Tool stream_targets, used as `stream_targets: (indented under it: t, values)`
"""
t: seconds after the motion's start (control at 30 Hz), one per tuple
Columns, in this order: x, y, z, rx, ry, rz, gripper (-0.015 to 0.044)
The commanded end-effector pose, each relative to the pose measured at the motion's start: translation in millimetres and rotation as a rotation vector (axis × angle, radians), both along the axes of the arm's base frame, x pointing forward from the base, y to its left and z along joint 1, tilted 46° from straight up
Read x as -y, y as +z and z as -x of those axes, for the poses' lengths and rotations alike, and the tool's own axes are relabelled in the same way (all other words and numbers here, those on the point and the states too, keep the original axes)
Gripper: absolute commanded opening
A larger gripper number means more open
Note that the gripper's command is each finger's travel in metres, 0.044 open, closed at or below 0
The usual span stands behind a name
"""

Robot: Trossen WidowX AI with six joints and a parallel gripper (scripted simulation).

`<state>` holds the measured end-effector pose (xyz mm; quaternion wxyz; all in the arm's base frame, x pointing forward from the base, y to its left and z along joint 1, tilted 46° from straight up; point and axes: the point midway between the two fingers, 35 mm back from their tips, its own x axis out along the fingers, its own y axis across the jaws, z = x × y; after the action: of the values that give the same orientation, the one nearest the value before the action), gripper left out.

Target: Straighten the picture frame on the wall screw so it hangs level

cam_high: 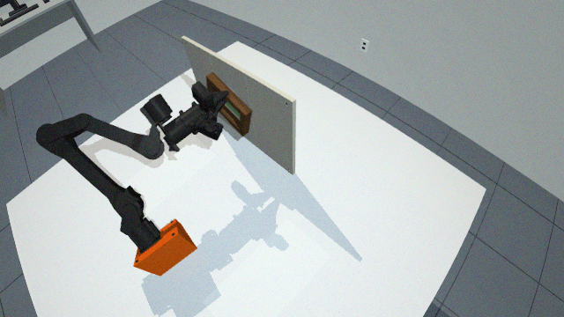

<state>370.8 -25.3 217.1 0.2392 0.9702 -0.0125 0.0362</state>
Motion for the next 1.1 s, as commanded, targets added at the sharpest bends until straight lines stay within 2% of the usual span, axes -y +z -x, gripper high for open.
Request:
stream_targets:
  t: [0.0, 1.07]
  values:
    - [1.9, 3.0, -0.6, 0.011, -0.013, 0.003, 0.0]
    - [-3.8, -1.4, -1.3, 0.006, -0.006, 0.004, 0.0]
